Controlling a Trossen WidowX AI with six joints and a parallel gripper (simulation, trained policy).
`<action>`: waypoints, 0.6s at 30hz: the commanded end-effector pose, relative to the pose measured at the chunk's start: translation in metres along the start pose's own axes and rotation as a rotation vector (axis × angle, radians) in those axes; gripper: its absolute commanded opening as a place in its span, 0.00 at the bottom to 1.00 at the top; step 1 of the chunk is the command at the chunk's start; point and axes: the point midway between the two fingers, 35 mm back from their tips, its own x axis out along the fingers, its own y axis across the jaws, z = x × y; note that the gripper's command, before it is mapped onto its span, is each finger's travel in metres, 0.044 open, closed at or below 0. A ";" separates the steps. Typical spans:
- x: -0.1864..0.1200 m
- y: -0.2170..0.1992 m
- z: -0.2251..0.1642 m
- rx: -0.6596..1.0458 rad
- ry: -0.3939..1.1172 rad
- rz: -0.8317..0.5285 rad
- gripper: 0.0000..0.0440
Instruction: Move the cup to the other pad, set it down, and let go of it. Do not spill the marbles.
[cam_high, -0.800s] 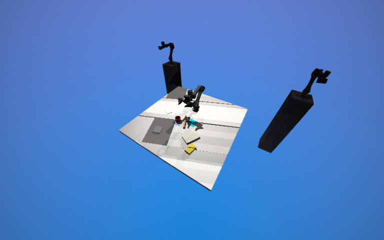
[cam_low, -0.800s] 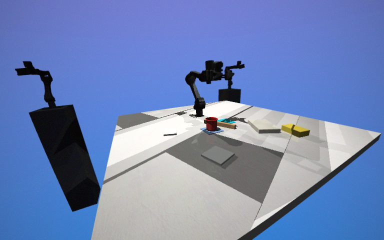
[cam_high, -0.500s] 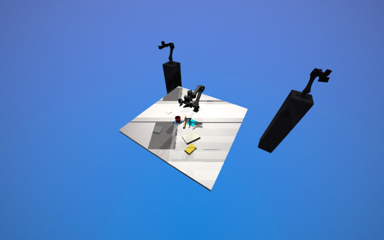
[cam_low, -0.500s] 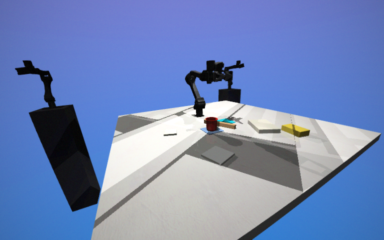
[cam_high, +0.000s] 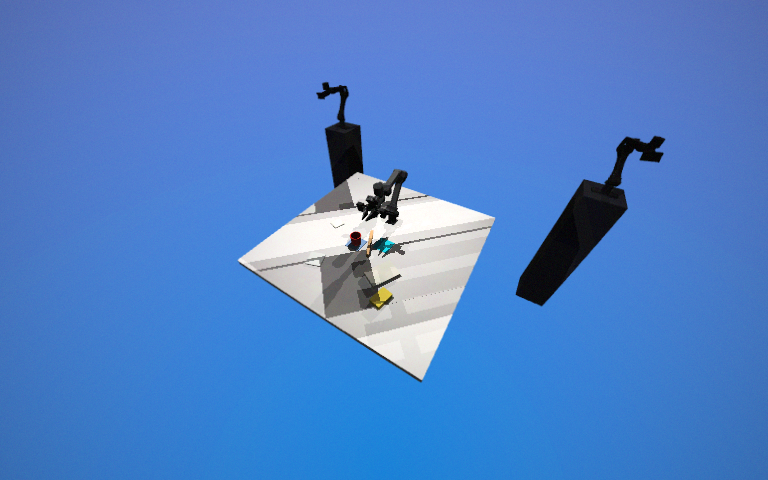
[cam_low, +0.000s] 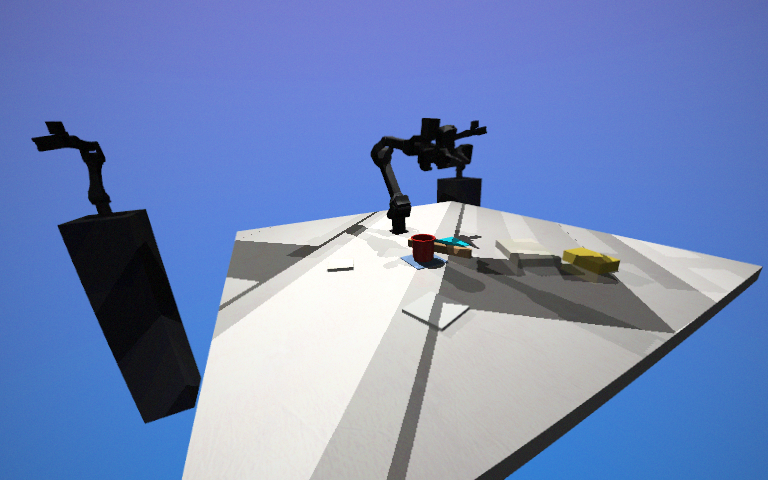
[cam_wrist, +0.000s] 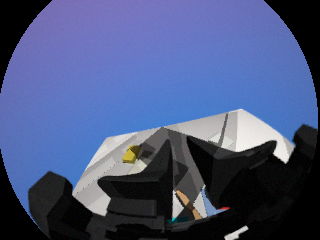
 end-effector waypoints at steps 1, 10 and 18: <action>0.004 0.004 -0.002 0.019 0.044 0.006 0.25; 0.015 0.012 -0.013 0.063 0.181 0.009 0.26; 0.022 0.017 -0.023 0.097 0.308 -0.003 0.23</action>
